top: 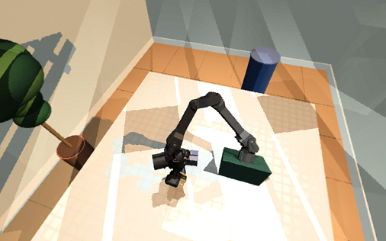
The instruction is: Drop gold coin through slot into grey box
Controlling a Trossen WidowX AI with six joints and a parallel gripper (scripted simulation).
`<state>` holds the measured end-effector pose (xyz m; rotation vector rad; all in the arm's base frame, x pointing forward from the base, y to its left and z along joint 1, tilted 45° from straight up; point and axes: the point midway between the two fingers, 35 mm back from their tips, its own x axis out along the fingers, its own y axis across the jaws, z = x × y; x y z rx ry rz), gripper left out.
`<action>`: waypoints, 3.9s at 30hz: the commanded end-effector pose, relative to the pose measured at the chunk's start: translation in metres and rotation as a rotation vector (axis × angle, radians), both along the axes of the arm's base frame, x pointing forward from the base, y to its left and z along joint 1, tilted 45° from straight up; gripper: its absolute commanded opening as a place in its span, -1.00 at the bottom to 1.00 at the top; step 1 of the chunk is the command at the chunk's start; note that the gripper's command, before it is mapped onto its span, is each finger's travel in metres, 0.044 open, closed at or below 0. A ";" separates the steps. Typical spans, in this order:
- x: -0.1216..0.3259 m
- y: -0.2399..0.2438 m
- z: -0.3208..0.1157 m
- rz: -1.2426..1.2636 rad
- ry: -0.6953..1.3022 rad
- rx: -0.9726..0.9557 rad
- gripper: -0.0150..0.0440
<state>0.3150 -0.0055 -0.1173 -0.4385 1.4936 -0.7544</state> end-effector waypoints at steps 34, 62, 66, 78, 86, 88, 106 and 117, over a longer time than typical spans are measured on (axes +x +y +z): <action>-0.009 -0.031 -0.032 0.006 0.017 -0.012 -0.49; -0.001 -0.003 -0.009 0.038 0.022 -0.004 -0.49; 0.000 0.004 -0.002 0.033 0.021 -0.003 -0.49; 0.001 0.024 0.021 0.017 0.018 -0.004 -0.49; 0.001 0.036 0.035 0.006 0.016 -0.007 -0.49; 0.001 0.037 0.036 0.006 0.016 -0.007 -0.49; 0.005 0.027 0.046 0.157 0.160 0.011 -0.49; -0.004 0.008 0.067 0.158 0.161 0.011 -0.49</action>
